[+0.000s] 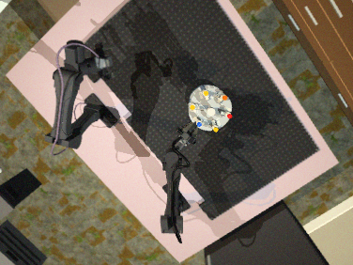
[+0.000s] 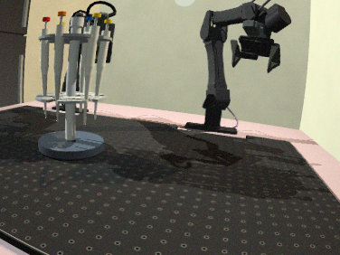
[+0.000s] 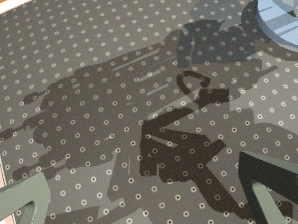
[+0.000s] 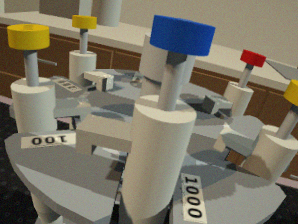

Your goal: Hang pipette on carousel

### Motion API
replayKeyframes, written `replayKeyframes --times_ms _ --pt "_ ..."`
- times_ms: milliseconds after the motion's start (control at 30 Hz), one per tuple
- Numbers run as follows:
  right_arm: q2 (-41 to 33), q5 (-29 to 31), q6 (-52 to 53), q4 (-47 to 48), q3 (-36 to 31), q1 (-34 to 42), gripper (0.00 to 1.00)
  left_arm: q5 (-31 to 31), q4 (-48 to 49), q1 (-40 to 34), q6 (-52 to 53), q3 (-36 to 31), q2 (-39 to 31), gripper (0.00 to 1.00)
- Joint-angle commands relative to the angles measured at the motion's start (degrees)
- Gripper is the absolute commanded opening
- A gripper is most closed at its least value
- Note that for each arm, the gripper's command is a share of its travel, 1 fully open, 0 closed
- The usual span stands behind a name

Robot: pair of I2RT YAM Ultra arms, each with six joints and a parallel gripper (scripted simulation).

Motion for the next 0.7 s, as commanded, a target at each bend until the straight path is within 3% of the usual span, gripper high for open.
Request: replayKeyframes --times_ms 0,233,400,667 --pt "-1.6 1.2 -0.3 1.7 2.4 -0.3 0.12 1.2 0.7 0.5 0.4 0.9 0.1 1.00" --pt "-1.6 1.2 -0.3 1.7 2.4 -0.3 0.12 1.2 0.7 0.5 0.4 0.9 0.1 1.00" --pt "4.3 14.1 -0.2 -0.7 7.5 3.9 0.12 1.2 0.7 0.5 0.4 0.9 0.1 1.00" --pt "2.9 15.2 -0.2 0.3 8.5 3.1 0.12 1.2 0.7 0.5 0.4 0.9 0.1 1.00"
